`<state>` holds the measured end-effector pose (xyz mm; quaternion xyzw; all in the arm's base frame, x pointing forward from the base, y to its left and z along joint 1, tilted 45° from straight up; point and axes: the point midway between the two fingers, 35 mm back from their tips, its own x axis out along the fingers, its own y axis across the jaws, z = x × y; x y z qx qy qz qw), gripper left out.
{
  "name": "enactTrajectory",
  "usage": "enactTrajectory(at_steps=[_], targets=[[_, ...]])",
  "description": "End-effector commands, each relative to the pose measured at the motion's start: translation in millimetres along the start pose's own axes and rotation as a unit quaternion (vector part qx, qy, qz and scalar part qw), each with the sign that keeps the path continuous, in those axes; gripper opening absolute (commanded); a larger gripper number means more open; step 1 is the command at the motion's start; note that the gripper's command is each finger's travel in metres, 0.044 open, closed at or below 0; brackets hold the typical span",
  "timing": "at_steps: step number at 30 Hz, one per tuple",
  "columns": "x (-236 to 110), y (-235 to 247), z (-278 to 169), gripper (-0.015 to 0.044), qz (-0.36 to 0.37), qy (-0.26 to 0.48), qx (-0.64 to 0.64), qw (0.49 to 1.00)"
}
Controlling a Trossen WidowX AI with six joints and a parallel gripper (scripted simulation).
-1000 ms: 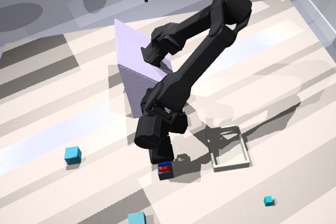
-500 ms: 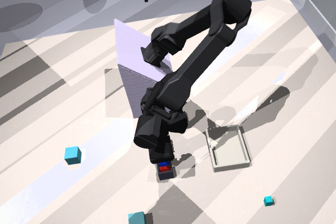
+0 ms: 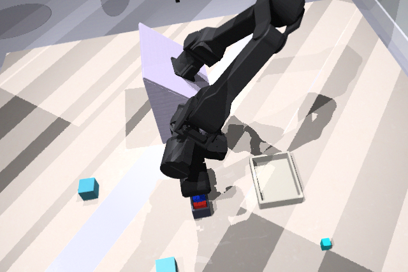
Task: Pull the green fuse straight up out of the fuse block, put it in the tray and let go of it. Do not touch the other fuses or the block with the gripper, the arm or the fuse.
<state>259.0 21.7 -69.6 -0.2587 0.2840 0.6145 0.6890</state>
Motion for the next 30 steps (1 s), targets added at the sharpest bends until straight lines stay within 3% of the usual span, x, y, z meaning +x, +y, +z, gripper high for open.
enactTrajectory(at_steps=[1,30], targets=[[-3.0,-1.0,-0.6,0.0,-0.001,0.003,-0.002,1.0],[-17.1,-0.9,-0.7,0.0,-0.002,0.002,-0.001,1.0]])
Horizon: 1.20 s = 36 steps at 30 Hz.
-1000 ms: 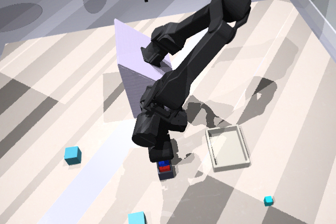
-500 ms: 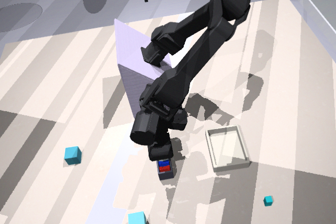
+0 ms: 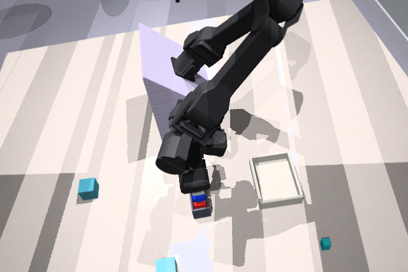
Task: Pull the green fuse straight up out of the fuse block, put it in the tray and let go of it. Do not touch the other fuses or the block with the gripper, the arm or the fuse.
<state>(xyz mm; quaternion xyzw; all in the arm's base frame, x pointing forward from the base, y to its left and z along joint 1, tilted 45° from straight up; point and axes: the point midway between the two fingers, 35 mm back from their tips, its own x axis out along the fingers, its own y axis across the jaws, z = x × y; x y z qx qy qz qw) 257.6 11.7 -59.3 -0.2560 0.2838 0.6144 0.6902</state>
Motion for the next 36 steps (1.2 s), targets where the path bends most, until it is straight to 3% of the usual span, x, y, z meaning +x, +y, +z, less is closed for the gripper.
enactTrajectory(at_steps=[1,36], targets=[[-3.2,-1.1,-0.8,0.0,-0.002,0.004,-0.003,1.0],[-30.1,-0.7,-0.6,0.0,-0.002,0.003,-0.002,1.0]])
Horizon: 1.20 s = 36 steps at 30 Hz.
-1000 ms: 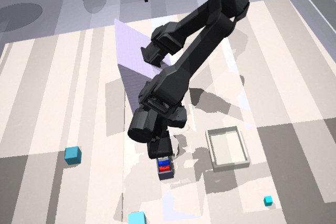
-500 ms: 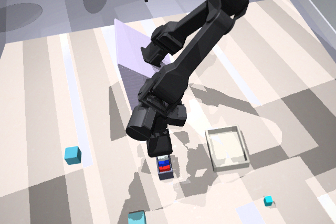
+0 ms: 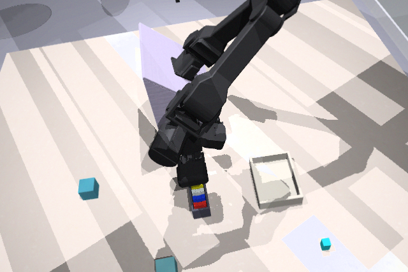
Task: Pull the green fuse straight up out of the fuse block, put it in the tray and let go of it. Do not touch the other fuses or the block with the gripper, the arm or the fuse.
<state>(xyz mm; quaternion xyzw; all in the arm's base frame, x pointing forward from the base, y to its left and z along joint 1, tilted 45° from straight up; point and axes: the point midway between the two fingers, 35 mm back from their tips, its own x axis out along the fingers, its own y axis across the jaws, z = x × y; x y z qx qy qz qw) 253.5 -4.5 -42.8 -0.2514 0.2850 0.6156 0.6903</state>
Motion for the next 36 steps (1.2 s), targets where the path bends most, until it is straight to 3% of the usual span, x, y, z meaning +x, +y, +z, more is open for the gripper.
enactTrajectory(at_steps=[1,11,36], targets=[[-8.3,-2.9,-0.4,0.0,-0.004,0.005,-0.006,1.0],[-14.1,-7.0,7.2,0.0,-0.004,0.008,-0.005,1.0],[-13.1,-33.3,171.9,0.0,-0.006,0.006,-0.006,1.0]])
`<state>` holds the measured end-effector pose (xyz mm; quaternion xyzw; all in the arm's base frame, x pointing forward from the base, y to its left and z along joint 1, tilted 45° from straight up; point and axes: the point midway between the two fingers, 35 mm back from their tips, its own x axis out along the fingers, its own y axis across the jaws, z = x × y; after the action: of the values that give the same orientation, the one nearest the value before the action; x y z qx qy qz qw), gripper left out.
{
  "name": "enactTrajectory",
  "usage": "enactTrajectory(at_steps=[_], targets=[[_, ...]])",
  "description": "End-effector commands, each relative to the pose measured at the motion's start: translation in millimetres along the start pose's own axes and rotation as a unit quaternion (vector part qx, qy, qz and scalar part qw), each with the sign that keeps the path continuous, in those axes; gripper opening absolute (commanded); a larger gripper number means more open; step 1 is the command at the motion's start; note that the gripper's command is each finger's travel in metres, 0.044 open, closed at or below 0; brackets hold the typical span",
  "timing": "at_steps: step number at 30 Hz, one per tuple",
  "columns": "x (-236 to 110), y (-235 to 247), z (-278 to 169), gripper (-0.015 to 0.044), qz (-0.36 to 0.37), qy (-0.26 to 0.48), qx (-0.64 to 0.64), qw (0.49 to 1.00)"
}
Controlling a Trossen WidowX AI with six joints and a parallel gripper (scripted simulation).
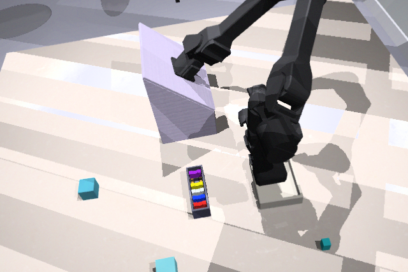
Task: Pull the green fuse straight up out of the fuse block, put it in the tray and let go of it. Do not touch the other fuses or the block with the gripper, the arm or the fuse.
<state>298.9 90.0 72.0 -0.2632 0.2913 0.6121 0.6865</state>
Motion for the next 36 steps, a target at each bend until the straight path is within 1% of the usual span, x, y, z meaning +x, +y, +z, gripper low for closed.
enactTrajectory(at_steps=[1,4,8,31,35,36], targets=[[-3.6,1.5,27.7,0.0,-0.004,-0.01,-0.002,1.0],[-4.0,3.5,38.6,0.0,-0.003,-0.013,-0.002,1.0],[-2.9,3.5,38.6,0.0,-0.003,-0.013,-0.002,1.0],[33.7,3.4,39.7,0.0,-0.003,-0.013,-0.002,1.0],[36.0,3.5,39.9,0.0,-0.003,-0.014,-0.002,1.0],[33.8,3.5,42.6,0.0026,-0.003,-0.017,-0.007,1.0]])
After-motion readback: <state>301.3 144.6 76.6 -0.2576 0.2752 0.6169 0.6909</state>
